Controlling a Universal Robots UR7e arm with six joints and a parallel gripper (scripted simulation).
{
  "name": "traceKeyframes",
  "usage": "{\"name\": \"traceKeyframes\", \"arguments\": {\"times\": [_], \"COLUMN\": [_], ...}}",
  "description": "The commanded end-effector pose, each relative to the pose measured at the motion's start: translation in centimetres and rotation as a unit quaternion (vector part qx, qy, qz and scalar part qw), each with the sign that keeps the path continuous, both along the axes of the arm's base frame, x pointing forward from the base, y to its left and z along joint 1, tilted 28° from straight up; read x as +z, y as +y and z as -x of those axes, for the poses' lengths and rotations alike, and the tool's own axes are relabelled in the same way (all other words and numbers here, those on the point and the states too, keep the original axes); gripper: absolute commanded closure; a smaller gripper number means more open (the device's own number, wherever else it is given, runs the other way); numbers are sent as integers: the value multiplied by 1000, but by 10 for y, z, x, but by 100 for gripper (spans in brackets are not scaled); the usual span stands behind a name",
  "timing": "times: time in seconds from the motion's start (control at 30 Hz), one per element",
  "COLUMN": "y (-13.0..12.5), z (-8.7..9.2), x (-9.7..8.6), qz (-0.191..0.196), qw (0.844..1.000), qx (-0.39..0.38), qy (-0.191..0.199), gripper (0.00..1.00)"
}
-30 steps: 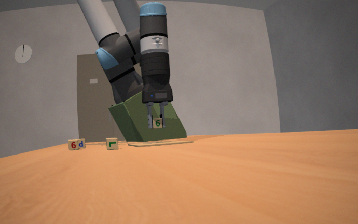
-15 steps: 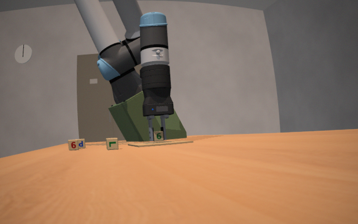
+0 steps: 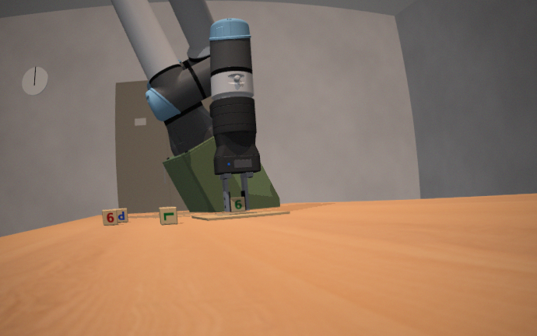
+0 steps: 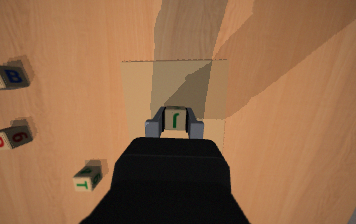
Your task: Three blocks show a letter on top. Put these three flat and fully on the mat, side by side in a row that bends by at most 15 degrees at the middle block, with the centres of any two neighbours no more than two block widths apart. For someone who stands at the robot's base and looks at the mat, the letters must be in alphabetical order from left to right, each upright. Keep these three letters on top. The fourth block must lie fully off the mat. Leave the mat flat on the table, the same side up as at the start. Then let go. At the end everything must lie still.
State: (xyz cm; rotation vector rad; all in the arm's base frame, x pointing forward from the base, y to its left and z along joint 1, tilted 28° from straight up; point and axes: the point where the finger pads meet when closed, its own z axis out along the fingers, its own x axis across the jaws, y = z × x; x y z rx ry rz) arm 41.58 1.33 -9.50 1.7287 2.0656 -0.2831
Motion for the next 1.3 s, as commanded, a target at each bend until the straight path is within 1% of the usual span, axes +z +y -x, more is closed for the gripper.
{"name": "traceKeyframes", "arguments": {"times": [0.0, 0.73, 1.27], "y": [0, 0, -2], "z": [-1, -1, -2], "x": [1, 1, -3], "qz": [0, 0, 0], "qw": [1000, 1000, 1000], "qx": [1, 0, 0], "qy": [-2, -1, -1], "gripper": [51, 51, 51]}}
